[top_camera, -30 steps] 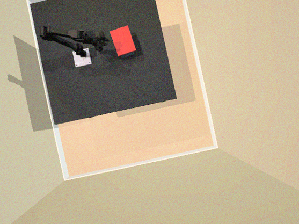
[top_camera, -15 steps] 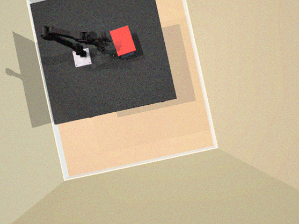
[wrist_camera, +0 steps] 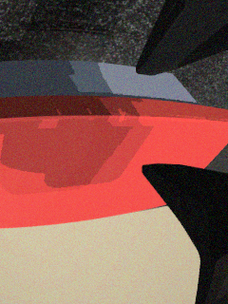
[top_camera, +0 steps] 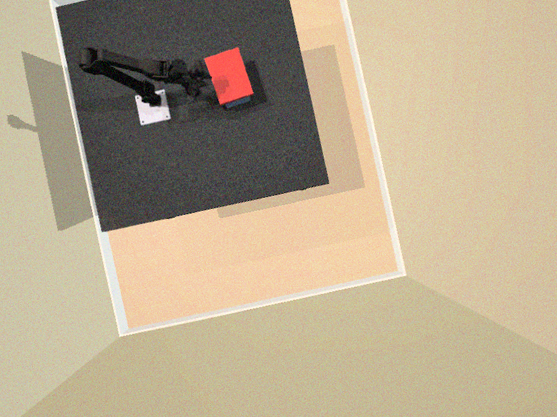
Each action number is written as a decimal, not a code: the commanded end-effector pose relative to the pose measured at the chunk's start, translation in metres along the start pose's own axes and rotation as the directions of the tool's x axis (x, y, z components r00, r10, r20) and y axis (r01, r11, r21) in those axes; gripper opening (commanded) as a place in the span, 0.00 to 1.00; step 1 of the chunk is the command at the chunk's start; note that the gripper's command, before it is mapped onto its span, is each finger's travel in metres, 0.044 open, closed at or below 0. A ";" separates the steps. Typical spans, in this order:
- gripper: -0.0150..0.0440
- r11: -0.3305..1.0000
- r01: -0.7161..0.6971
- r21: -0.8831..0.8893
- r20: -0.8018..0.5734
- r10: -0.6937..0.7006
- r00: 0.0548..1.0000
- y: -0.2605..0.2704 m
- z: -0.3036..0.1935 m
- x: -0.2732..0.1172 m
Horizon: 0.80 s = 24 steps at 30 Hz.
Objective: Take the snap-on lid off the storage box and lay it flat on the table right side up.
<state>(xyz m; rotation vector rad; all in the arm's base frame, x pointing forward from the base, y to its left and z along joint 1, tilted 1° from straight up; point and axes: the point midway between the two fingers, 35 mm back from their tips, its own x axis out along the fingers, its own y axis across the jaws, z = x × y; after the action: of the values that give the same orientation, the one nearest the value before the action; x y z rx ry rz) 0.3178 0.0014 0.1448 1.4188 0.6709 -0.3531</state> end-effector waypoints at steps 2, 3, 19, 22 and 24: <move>0.65 1.000 0.001 0.006 0.003 -0.001 1.000 -0.001 0.000 0.008; 0.65 1.000 0.001 0.007 0.003 -0.001 1.000 -0.001 0.000 0.010; 0.61 1.000 -0.002 0.008 0.004 0.002 1.000 -0.003 -0.001 0.032; 0.51 1.000 -0.002 0.008 0.004 0.002 1.000 -0.003 -0.001 0.032; 0.49 1.000 -0.002 0.008 0.004 0.002 1.000 -0.003 -0.001 0.032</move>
<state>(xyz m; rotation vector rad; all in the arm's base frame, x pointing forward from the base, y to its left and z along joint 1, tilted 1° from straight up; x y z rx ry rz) 0.3403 0.0080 0.1237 1.4216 0.6697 -0.3517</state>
